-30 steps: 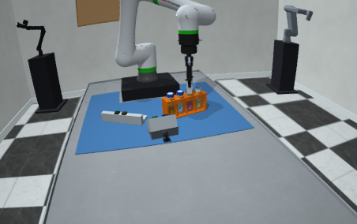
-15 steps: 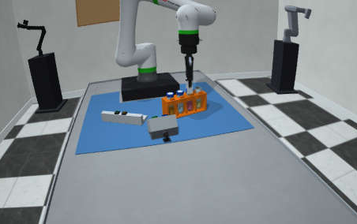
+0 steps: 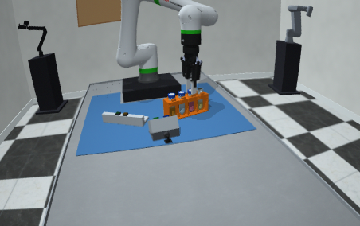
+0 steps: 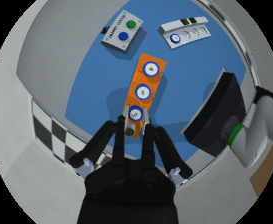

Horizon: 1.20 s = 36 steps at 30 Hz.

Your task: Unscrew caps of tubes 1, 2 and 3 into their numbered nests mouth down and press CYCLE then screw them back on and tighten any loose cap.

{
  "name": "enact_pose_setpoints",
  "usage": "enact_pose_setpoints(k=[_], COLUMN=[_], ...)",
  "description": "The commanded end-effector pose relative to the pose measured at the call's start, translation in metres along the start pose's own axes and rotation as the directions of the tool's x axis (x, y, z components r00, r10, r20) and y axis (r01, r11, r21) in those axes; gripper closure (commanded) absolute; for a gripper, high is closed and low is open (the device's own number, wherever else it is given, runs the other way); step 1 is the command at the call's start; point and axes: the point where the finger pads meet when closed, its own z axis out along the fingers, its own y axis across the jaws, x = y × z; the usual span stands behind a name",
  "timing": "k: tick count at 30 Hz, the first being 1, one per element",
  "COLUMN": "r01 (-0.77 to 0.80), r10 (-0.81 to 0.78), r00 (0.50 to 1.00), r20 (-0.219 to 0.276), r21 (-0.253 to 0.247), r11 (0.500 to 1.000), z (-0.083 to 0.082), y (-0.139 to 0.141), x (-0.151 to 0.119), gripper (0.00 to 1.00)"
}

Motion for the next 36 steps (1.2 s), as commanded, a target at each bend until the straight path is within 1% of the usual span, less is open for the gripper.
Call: enact_pose_setpoints(k=[1,3,10,11,23,25,26,27,28,30,32,33,34,35,36], r01=[0.246,0.339,0.339,0.339,0.339,0.178,0.095,0.095,0.016,0.016,-0.148,-0.154,-0.232,-0.235,-0.316], r10=[-0.246,-0.339,-0.339,-0.339,-0.339,-0.178,-0.095,-0.095,-0.016,-0.016,0.148,0.154,0.232,0.236,0.316], r00=[0.969,0.941,0.941,0.941,0.941,0.984,0.995,0.995,1.0,1.0,0.989,0.988,0.973,0.972,0.949], r20=[0.022,0.022,0.022,0.022,0.022,0.022,0.022,0.022,0.022,0.022,0.021,0.02,0.02,0.02,0.019], r21=[0.001,0.003,0.003,0.003,0.003,-0.001,-0.003,-0.003,-0.004,-0.004,-0.008,-0.008,-0.01,-0.01,-0.011], r11=[0.969,0.941,0.941,0.941,0.941,0.984,0.995,0.995,1.0,1.0,0.989,0.988,0.973,0.972,0.949], z=[-0.0002,-0.0002,-0.0002,-0.0002,-0.0002,-0.0001,-0.0001,-0.0001,-0.0001,-0.0001,-0.0001,-0.0001,-0.0001,-0.0001,-0.0001], y=[-0.0002,-0.0002,-0.0002,-0.0002,-0.0002,-0.0002,-0.0002,-0.0002,-0.0002,-0.0002,-0.0002,-0.0002,-0.0002,-0.0002,-0.0002], x=[0.0005,0.0005,0.0005,0.0005,0.0005,0.0005,0.0005,0.0005,0.0005,0.0005,0.0005,0.0005,0.0005,0.0005,0.0005], gripper=[1.0,1.0,1.0,0.65,0.65,0.65,0.65,0.65,0.65,0.65,0.65,0.65,0.65,0.65,0.65])
